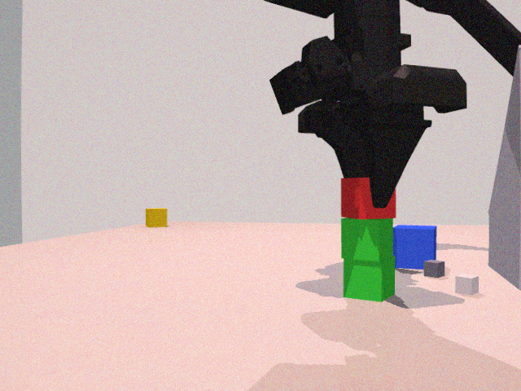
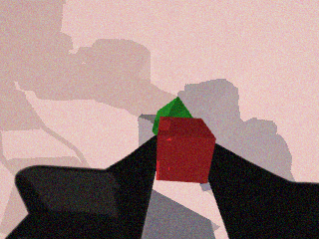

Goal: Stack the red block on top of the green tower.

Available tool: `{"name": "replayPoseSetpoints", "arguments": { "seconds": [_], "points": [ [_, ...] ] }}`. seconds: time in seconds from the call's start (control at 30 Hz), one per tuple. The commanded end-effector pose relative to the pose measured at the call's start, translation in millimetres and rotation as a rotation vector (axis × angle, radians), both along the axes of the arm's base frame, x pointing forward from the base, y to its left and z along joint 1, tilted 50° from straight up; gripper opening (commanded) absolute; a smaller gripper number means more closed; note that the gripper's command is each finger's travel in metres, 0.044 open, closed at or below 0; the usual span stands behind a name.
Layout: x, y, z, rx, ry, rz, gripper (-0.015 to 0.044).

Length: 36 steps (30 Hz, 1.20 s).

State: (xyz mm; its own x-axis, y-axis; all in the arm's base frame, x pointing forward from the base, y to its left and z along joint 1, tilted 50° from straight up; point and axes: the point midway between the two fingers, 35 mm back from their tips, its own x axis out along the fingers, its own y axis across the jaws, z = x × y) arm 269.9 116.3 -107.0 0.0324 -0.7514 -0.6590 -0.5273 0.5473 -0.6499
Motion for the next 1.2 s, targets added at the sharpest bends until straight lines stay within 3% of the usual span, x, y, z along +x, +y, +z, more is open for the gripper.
{"name": "replayPoseSetpoints", "arguments": {
  "seconds": [0.0, 0.43, 1.17],
  "points": [
    [0.0, -0.2, -0.2, 0.0, 0.0, -0.001, 0.0105],
    [0.0, -0.2, -0.2, 0.0, 0.0, -0.001, 0.044],
    [0.0, -0.2, -0.2, 0.0, 0.0, -0.001, 0.044]
  ]
}}
